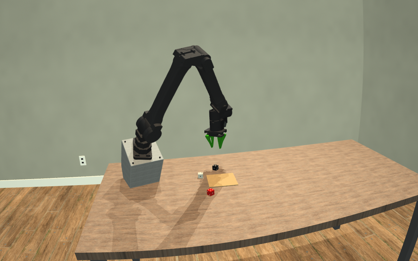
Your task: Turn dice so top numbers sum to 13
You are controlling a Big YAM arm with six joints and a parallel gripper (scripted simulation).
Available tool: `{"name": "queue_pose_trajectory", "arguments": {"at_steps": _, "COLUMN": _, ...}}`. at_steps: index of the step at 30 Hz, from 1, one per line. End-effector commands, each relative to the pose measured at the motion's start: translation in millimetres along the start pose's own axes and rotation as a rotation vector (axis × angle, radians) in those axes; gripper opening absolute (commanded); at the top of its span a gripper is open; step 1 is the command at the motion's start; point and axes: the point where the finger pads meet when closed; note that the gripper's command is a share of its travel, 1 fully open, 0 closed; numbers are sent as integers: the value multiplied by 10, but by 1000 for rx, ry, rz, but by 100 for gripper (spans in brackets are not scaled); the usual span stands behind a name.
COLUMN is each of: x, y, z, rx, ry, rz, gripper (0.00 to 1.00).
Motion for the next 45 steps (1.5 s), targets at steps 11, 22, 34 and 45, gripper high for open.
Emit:
{"name": "queue_pose_trajectory", "arguments": {"at_steps": 11, "x": -18, "y": 18, "z": 24, "rx": 16, "ry": 44, "rz": -1, "gripper": 100}}
{"name": "queue_pose_trajectory", "arguments": {"at_steps": 22, "x": -24, "y": 115, "z": 44, "rx": 13, "ry": 311, "rz": 2, "gripper": 100}}
{"name": "queue_pose_trajectory", "arguments": {"at_steps": 34, "x": -27, "y": 198, "z": 68, "rx": 12, "ry": 703, "rz": 5, "gripper": 100}}
{"name": "queue_pose_trajectory", "arguments": {"at_steps": 45, "x": -31, "y": 273, "z": 92, "rx": 12, "ry": 1061, "rz": 8, "gripper": 100}}
Point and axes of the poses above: the point where the finger pads meet when closed, its own y axis out along the fingers, its own x axis across the jaws, z = x × y, and after that the axes turned 9 degrees about y, right-handed
